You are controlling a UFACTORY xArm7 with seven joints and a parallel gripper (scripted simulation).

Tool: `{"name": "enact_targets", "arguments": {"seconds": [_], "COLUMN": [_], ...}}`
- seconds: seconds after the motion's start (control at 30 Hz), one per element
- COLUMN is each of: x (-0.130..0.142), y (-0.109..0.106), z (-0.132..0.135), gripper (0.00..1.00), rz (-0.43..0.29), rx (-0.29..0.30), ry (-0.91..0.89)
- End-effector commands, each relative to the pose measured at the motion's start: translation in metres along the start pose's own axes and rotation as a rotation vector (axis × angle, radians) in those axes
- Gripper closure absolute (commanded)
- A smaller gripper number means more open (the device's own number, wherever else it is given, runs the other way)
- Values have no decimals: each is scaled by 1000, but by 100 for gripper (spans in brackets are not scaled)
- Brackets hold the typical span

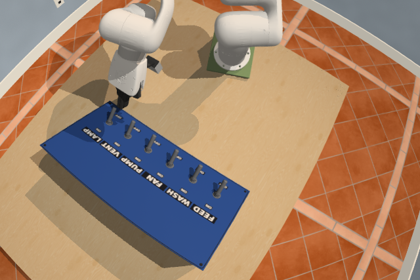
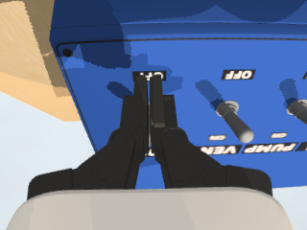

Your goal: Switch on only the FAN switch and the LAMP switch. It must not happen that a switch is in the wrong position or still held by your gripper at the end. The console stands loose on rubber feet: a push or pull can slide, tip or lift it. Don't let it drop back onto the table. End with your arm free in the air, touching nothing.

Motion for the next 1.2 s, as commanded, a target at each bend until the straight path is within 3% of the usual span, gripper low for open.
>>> {"name": "enact_targets", "arguments": {"seconds": [0.0,1.17], "x": [1,18], "y": [0,0], "z": [0,1], "gripper": [100,100], "rz": [-2,-2], "rx": [-2,-2], "ry": [-1,-1]}}
Point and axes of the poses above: the point where the finger pads meet when closed, its own y axis out along the fingers, its own z axis across the jaws, x = y × z, the point moved 4 cm from there along -y, back along the fingers, and after that the axes turned 6 degrees about y, right-handed, at the moved point
